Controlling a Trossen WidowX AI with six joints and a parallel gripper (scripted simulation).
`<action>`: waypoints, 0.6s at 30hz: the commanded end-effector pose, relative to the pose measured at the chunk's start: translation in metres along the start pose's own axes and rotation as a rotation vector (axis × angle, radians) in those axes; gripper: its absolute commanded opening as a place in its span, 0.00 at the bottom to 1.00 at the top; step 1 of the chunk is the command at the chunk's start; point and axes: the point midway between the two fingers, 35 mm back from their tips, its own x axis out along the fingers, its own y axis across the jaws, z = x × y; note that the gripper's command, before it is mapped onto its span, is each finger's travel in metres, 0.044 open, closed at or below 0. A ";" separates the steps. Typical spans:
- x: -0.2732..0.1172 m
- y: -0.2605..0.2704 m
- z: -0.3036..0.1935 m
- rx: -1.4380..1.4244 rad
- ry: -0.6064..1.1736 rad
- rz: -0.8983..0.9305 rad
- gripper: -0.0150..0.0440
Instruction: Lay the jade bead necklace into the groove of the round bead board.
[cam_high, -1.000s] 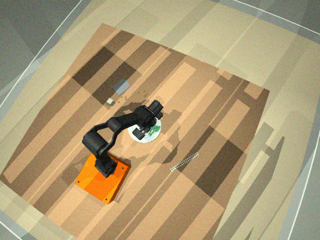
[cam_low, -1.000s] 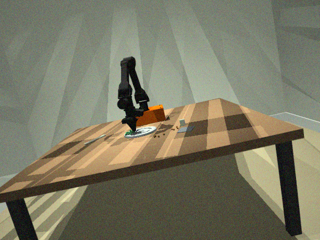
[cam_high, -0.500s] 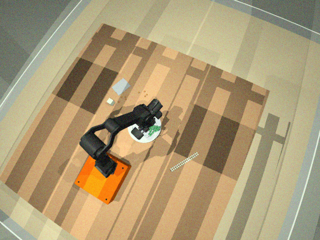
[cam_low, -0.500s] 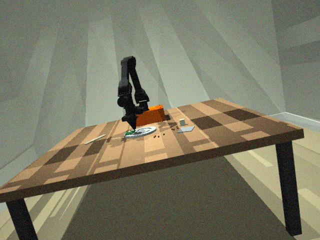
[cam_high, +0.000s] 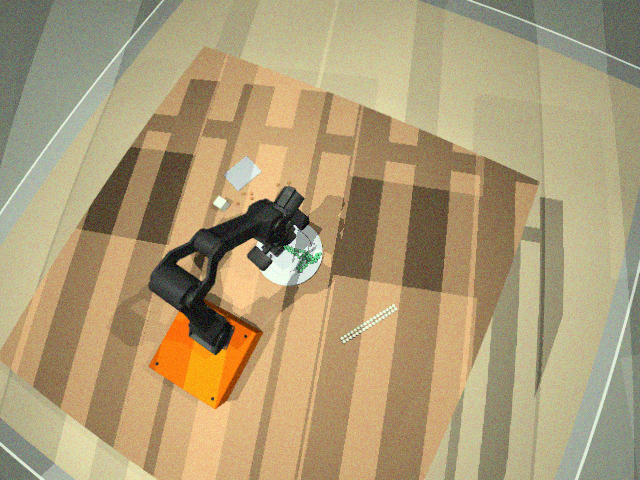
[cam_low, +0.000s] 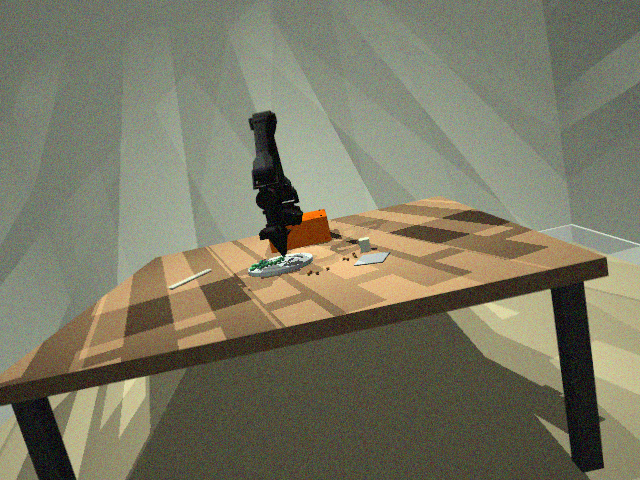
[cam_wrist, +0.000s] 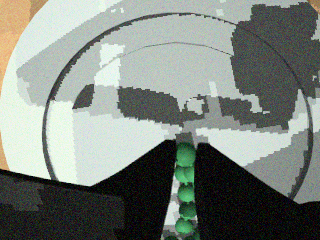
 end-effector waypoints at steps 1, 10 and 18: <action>-0.002 0.003 0.011 0.004 -0.004 -0.006 0.25; -0.002 0.014 0.038 0.004 -0.007 -0.005 0.25; 0.001 0.018 0.045 0.004 -0.008 -0.005 0.25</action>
